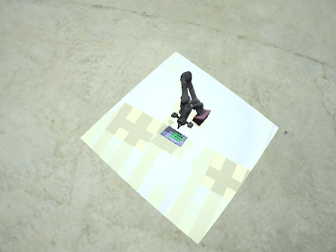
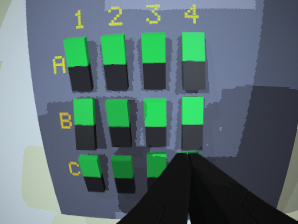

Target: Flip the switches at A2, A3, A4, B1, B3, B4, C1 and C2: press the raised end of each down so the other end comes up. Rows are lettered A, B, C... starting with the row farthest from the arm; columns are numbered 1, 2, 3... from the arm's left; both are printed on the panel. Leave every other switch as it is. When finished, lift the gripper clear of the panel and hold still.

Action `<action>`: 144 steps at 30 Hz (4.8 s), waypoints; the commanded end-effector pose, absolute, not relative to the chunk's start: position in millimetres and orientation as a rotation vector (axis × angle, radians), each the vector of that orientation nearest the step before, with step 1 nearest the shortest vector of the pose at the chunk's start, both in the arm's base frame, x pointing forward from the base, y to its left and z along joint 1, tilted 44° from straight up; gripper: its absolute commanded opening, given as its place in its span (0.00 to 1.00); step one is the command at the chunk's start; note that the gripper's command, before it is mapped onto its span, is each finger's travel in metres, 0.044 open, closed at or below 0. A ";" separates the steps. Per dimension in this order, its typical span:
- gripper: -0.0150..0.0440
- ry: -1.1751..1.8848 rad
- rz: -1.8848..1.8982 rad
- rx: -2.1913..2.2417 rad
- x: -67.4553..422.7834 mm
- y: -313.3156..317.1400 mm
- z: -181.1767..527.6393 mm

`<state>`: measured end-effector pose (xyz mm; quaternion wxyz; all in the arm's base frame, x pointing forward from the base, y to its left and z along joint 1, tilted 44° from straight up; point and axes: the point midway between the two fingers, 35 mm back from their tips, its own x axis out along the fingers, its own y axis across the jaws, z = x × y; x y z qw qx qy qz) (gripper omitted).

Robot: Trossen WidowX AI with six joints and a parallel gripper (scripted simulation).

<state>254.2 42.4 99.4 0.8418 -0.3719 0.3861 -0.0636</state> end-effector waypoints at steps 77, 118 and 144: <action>0.25 0.845 -0.141 -0.804 255.9 39.2 7.4; 0.25 0.845 -0.141 -0.804 259.7 37.0 4.1; 0.25 0.829 -0.131 -0.805 222.6 44.7 55.6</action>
